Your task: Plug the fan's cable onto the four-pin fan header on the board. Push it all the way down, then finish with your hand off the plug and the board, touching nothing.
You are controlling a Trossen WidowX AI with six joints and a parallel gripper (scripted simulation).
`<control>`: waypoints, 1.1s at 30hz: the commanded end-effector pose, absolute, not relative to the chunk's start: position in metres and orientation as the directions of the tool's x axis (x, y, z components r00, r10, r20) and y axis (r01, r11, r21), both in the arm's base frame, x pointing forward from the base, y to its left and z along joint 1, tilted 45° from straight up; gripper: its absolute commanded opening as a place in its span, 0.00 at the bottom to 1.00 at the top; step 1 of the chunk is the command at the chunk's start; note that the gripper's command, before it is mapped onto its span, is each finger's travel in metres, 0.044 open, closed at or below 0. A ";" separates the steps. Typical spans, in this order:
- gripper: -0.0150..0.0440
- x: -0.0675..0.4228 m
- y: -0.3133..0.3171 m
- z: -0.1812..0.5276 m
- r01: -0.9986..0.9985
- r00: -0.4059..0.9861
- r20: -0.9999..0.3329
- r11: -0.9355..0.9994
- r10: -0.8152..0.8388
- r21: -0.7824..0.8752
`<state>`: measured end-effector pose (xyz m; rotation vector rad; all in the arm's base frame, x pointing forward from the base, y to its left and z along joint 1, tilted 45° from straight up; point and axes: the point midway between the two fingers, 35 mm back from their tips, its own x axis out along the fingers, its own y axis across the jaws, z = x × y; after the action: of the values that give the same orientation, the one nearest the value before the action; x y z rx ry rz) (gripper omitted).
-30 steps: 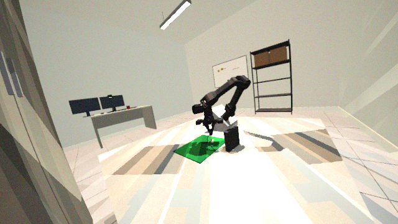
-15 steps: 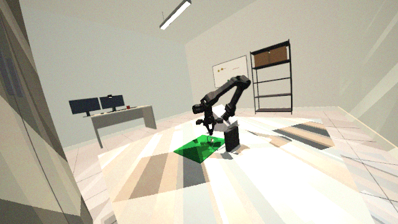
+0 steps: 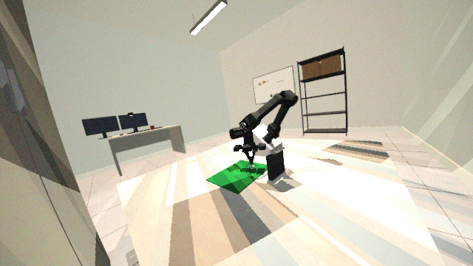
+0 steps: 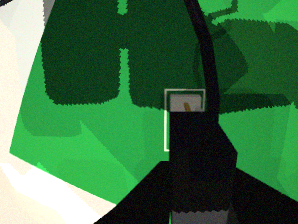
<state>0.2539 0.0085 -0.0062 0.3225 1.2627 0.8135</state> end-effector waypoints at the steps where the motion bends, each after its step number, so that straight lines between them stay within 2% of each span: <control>1: 0.25 0.255 0.009 -0.006 -0.353 0.078 -0.710 0.686 0.699 0.637; 33: 0.25 0.255 0.013 -0.009 -0.351 0.078 -0.710 0.686 0.700 0.637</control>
<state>0.2558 0.0113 -0.0086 0.3275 1.2650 0.8093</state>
